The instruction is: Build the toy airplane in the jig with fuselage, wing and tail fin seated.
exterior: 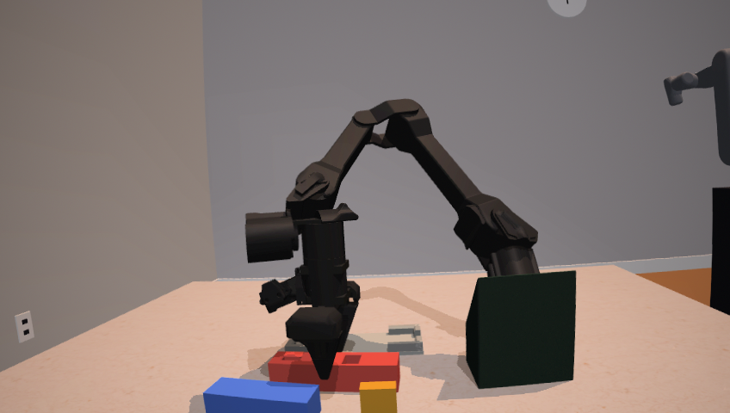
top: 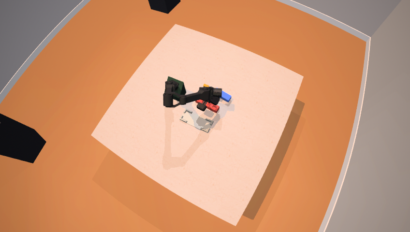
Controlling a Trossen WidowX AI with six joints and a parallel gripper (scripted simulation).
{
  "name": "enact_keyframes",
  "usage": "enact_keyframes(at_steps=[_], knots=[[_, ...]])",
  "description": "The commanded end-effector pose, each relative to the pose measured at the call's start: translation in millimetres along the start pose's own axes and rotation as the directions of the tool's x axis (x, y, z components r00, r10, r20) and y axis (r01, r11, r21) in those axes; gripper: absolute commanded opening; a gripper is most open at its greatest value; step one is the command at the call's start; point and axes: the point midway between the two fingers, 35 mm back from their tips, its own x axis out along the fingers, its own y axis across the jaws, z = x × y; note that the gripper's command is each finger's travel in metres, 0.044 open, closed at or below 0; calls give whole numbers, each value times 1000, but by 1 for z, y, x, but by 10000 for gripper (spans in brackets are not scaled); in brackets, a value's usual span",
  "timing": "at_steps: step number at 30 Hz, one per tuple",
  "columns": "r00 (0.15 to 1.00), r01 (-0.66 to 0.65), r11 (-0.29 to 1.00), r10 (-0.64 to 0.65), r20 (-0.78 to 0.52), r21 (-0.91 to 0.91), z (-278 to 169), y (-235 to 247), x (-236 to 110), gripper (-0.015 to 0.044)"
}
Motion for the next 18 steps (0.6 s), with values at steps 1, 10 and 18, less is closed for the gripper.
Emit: enact_keyframes(at_steps=[1, 10, 18], knots=[[1000, 5, 1000, -5, -2, -8, -2, -1, 7, 440], [1000, 8, 1000, -8, -2, -8, -3, -1, 22, 440], [1000, 8, 1000, -8, -2, -8, -3, -2, 26, 335]])
